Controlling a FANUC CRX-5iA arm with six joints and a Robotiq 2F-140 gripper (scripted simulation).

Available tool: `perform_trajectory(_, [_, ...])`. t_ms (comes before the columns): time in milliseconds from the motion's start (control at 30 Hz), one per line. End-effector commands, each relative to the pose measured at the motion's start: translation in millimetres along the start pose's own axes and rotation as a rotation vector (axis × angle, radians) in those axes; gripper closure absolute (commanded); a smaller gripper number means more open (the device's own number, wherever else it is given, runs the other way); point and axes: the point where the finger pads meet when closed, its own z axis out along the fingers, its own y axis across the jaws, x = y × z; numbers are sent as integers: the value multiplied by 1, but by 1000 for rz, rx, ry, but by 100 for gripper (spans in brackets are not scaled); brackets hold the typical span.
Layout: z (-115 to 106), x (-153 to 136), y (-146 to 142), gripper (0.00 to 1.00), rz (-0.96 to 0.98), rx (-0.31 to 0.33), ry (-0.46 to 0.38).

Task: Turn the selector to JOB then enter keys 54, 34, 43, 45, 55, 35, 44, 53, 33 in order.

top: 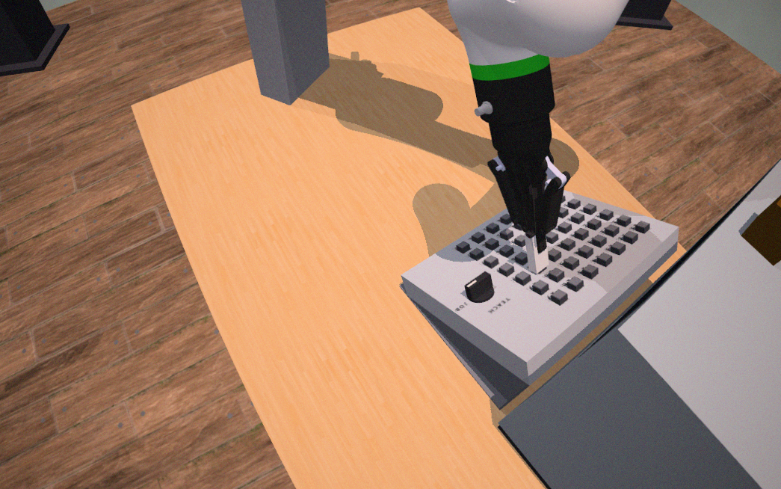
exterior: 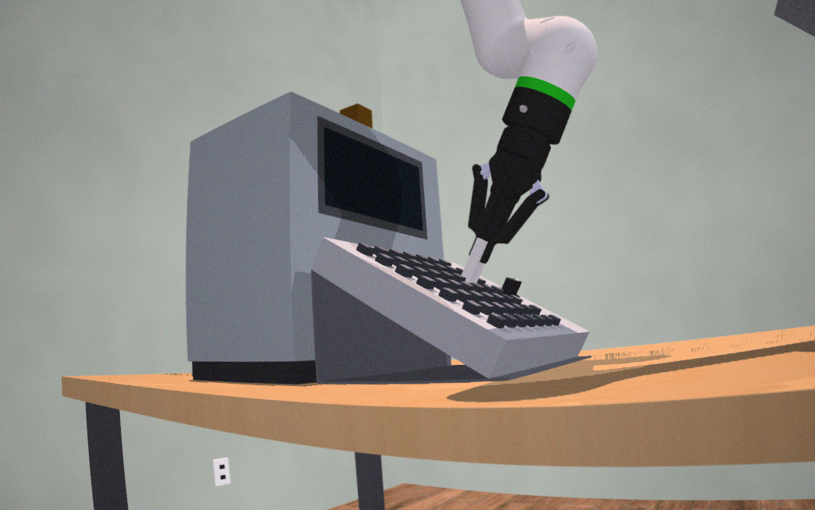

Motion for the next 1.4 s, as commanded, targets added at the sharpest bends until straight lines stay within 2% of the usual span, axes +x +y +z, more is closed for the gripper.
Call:
perform_trajectory(0, [0,0,0,100,0,0,0])
perform_trajectory(800, [-1,0,0,100,0,0,0])
perform_trajectory(1367, [-24,0,0,100,0,0,0])
